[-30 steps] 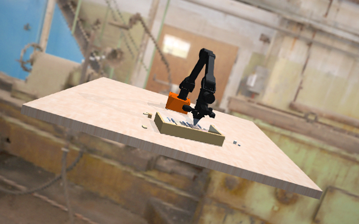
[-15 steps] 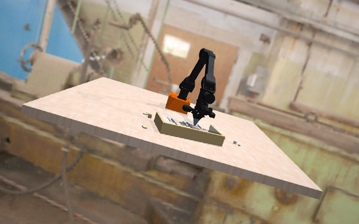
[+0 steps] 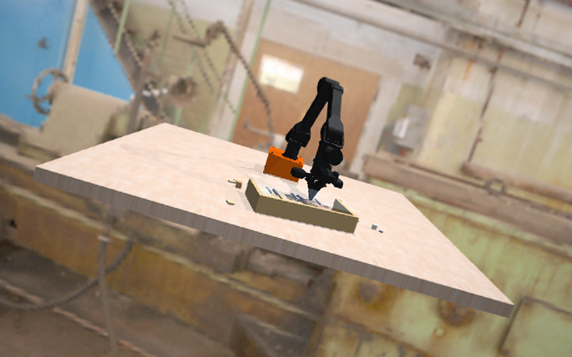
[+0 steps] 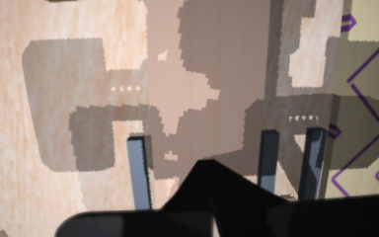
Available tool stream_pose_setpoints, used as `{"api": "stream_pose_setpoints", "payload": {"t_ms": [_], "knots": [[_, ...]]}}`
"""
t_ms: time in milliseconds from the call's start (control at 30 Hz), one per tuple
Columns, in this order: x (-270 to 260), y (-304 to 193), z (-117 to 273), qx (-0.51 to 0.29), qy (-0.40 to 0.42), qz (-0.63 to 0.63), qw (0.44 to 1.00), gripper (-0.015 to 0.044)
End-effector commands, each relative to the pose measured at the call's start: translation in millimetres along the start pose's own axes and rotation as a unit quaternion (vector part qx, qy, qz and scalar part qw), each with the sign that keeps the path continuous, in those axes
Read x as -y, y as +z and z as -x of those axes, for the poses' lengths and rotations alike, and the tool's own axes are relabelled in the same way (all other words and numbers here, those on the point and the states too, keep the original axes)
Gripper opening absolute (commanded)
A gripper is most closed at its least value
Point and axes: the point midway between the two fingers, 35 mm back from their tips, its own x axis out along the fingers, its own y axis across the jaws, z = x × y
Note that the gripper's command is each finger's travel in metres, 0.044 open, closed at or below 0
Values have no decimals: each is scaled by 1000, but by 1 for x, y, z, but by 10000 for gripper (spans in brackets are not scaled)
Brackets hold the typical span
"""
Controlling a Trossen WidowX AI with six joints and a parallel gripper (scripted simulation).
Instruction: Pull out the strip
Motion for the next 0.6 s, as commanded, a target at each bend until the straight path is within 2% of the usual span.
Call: {"api": "stream_pose_setpoints", "payload": {"t_ms": [0, 567], "knots": [[0, 0, -4, -2, -2, -2, 1000, 0], [0, -3, -5, -2, -2, -2, 1000, 0]]}}
